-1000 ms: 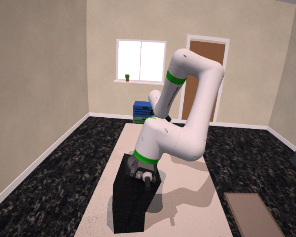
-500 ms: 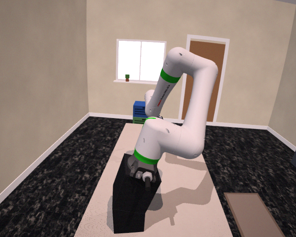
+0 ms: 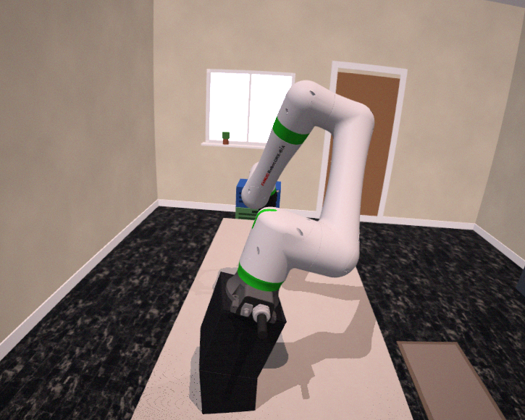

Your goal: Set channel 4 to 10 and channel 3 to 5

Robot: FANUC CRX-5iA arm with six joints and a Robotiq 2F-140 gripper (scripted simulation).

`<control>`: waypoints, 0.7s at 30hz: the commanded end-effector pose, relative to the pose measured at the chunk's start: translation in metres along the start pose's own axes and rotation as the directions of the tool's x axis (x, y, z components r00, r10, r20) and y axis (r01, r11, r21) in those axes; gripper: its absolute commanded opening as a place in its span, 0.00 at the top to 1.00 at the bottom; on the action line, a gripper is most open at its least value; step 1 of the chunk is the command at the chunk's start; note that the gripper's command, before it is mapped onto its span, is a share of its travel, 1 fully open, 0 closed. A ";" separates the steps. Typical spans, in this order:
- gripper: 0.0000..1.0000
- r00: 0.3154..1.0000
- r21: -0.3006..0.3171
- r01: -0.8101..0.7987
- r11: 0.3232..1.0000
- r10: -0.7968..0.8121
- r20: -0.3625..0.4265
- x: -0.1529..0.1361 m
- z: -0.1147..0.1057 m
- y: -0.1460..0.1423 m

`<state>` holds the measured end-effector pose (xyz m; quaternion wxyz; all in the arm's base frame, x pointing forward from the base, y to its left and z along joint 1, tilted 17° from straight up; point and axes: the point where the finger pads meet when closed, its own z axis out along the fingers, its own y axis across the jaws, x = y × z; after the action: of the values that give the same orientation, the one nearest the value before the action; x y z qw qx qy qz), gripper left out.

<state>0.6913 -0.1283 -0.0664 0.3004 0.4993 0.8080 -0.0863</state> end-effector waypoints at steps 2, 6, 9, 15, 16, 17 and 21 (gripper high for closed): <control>0.00 0.994 0.068 -0.093 0.993 0.097 -0.054 0.030 -0.001 -0.019; 0.00 0.984 0.108 -0.152 0.982 0.161 -0.080 0.052 -0.002 -0.034; 0.00 0.970 0.149 -0.205 0.967 0.221 -0.101 0.073 -0.004 -0.048; 0.00 0.937 0.228 -0.290 0.930 0.324 -0.130 0.112 -0.010 -0.075; 0.00 0.937 0.228 -0.290 0.930 0.324 -0.130 0.112 -0.010 -0.075; 0.00 0.937 0.228 -0.290 0.930 0.324 -0.130 0.112 -0.010 -0.075; 0.00 0.904 0.294 -0.349 0.890 0.402 -0.143 0.145 -0.017 -0.097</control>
<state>0.5759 -0.0695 -0.1413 0.1872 0.6645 0.7194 -0.0757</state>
